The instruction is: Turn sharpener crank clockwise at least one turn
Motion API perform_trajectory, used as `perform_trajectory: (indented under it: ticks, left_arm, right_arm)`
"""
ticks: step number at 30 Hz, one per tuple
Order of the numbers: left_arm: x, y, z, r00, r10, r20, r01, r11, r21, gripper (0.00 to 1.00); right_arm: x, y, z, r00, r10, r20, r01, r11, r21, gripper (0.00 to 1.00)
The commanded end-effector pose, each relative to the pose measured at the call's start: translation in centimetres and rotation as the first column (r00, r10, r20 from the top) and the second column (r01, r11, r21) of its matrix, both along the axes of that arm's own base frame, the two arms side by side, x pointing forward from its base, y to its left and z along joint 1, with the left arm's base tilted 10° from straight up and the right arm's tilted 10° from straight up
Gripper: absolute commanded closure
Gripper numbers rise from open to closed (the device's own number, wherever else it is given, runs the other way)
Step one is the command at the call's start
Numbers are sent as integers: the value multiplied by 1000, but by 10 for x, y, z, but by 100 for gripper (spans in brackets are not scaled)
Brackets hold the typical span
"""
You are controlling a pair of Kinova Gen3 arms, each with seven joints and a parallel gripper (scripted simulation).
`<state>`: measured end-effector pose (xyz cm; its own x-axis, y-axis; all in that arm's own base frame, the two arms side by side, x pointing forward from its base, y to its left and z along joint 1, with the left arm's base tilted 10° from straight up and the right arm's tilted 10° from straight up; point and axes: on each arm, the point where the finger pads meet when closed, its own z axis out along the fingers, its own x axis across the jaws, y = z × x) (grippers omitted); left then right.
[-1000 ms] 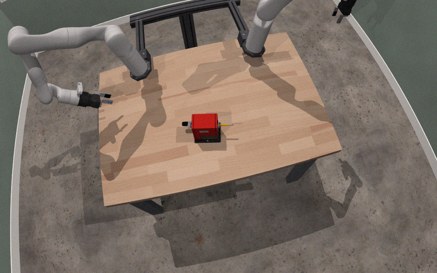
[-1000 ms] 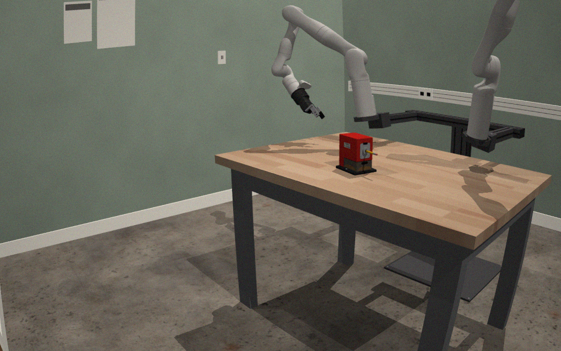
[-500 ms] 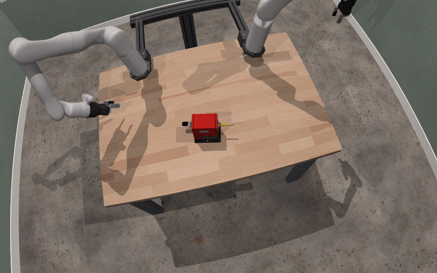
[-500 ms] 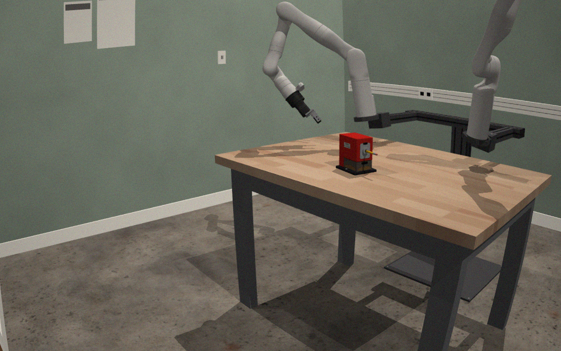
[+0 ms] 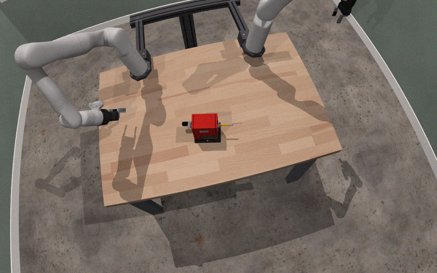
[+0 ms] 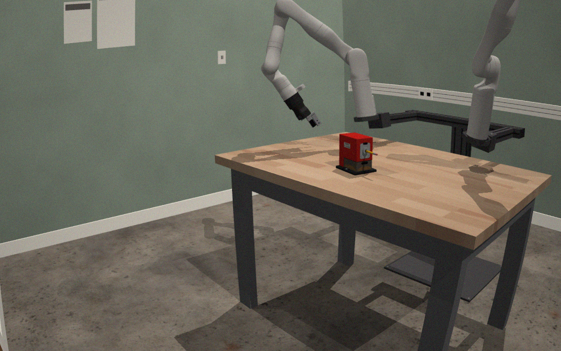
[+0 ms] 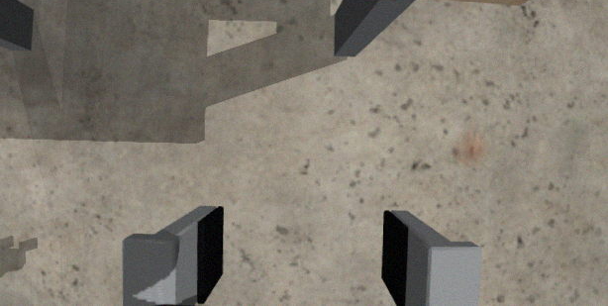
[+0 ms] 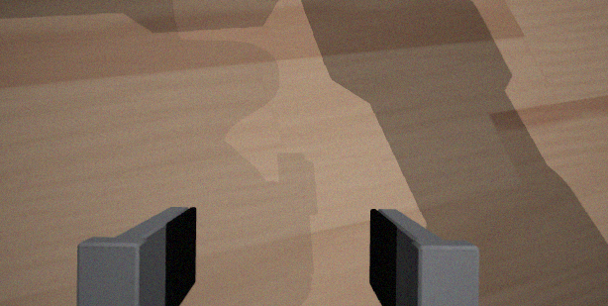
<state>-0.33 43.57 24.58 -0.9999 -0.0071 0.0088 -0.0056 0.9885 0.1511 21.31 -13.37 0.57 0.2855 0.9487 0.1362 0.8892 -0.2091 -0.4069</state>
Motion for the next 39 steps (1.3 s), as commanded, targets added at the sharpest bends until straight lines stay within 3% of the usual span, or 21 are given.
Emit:
perform_trajectory:
  ticks: [1,5,17,22,37,39]
  left_arm:
    - [0,0,1,1000,0,0,0,1000,2,0]
    - [0,0,1,1000,0,0,0,1000,2,0]
    - [0,0,1,1000,0,0,0,1000,2,0]
    - [0,0,1,1000,0,0,0,1000,2,0]
    - [0,0,1,1000,0,0,0,1000,2,0]
    - [0,0,1,1000,0,0,0,1000,2,0]
  right_arm:
    - [12,7,-2,994,105,13,-104,994,-25,0]
    - [17,12,-4,988,155,19,-154,987,-35,0]
    - [56,47,-11,884,464,63,-457,884,-96,0]
    - [65,57,-12,846,528,72,-520,847,-109,0]
    - [105,127,-17,568,814,122,-794,581,-179,0]
    - [105,127,-17,568,814,122,-794,581,-179,0]
